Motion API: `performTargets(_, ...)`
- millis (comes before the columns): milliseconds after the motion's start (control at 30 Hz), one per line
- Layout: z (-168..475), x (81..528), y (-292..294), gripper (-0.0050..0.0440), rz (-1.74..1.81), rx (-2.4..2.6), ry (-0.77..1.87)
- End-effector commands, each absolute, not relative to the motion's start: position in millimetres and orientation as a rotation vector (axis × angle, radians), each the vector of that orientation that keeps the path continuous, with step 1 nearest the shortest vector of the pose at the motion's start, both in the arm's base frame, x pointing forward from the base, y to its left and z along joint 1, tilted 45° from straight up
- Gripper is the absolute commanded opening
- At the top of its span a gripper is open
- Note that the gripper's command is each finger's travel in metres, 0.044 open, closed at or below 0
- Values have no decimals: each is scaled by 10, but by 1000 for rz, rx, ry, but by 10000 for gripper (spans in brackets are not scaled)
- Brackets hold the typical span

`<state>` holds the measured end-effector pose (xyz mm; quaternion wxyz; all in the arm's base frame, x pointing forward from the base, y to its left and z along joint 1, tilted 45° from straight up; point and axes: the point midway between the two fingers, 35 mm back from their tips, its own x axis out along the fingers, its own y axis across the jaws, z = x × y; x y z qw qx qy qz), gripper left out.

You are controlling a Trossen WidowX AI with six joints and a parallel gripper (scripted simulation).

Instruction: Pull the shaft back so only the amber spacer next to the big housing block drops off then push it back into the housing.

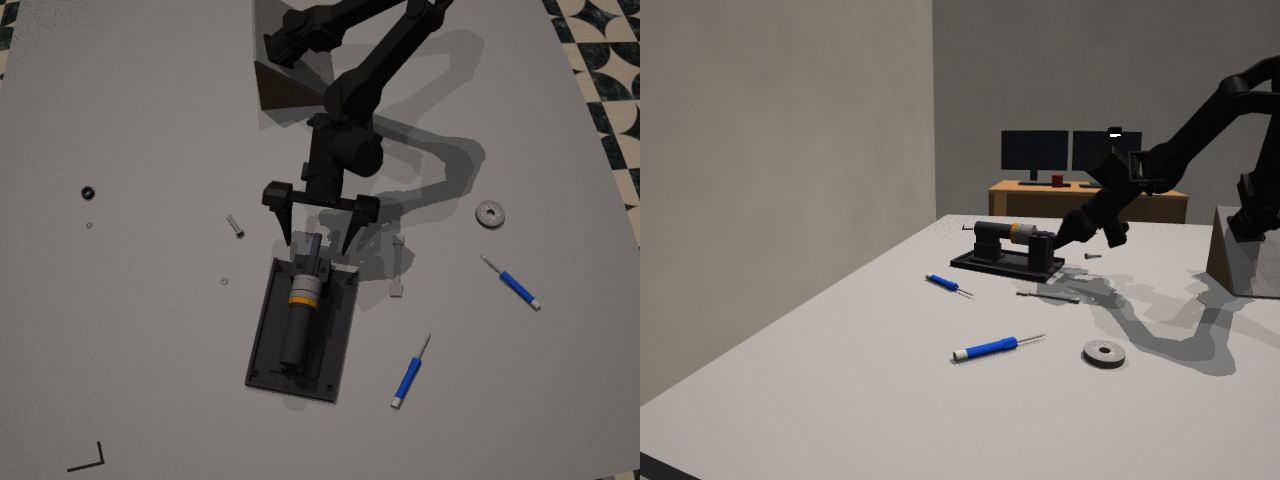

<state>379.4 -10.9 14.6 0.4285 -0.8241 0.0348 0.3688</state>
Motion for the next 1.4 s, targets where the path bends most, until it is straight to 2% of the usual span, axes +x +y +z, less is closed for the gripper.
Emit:
performTargets(0, 144, 3800, -115, 440, 918, -2057, 93)
performTargets(1233, 29, 3931, -69, 440, 918, -2057, 93)
performTargets(1300, 39, 3928, -64, 392, 919, -2059, 86)
performTargets(1367, 39, 3928, -64, 392, 919, -2059, 86)
